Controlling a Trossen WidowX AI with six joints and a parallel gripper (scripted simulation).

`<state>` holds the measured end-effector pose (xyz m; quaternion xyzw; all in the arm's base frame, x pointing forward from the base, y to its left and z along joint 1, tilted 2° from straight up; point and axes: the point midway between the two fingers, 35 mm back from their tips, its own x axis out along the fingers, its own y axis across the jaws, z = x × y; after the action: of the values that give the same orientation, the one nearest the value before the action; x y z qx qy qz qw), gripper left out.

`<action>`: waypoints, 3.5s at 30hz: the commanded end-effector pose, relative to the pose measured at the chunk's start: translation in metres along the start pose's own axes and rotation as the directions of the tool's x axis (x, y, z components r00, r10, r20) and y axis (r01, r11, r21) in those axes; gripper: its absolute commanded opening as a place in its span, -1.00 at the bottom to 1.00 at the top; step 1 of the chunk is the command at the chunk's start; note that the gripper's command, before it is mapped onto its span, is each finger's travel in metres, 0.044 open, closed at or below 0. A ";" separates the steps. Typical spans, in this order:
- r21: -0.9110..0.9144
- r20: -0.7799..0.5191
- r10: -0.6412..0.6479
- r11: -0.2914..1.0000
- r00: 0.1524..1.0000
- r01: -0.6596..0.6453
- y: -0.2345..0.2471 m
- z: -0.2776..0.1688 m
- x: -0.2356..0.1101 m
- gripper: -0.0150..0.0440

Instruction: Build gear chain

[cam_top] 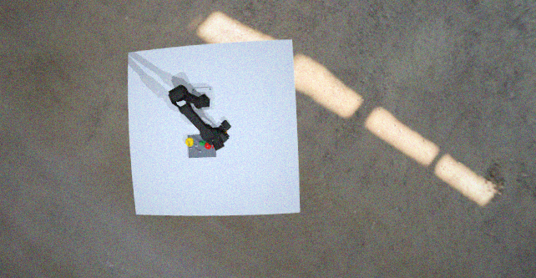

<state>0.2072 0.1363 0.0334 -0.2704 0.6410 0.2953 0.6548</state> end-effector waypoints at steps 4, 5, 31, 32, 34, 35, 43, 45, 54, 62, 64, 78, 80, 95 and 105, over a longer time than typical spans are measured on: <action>0.000 -0.002 0.002 1.000 1.000 -0.002 0.000 -0.001 0.001 -0.43; 0.000 -0.002 0.002 1.000 1.000 -0.002 0.000 0.000 0.001 -0.49; 0.000 -0.001 0.001 1.000 1.000 -0.001 -0.005 0.010 -0.053 -0.49; 0.000 -0.001 0.001 1.000 1.000 -0.001 -0.005 0.010 -0.055 -0.49; 0.000 -0.001 0.001 1.000 1.000 -0.001 -0.005 0.010 -0.060 -0.49; 0.000 -0.001 0.001 1.000 1.000 -0.001 -0.005 0.010 -0.062 -0.49; 0.000 -0.001 0.001 1.000 1.000 -0.001 -0.006 0.010 -0.080 -0.49; 0.000 -0.001 0.001 1.000 1.000 -0.001 -0.006 0.010 -0.084 -0.49; 0.000 -0.001 0.001 1.000 1.000 -0.001 -0.006 0.008 -0.104 -0.49; 0.000 -0.001 0.001 1.000 1.000 -0.001 -0.006 0.005 -0.122 -0.49; 0.000 -0.001 0.001 1.000 1.000 -0.001 -0.006 0.004 -0.127 -0.49; 0.000 -0.002 0.000 1.000 1.000 0.000 -0.013 0.001 -0.141 -0.49; 0.000 -0.002 0.000 1.000 1.000 0.000 -0.017 0.002 -0.139 -0.49; -0.003 -0.003 -0.015 1.000 1.000 0.015 -0.051 0.004 -0.127 -0.49; -0.003 -0.004 -0.019 1.000 1.000 0.019 -0.073 0.002 -0.119 -0.49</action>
<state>0.2580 0.0880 0.1539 -0.2755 0.6386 0.2894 0.6577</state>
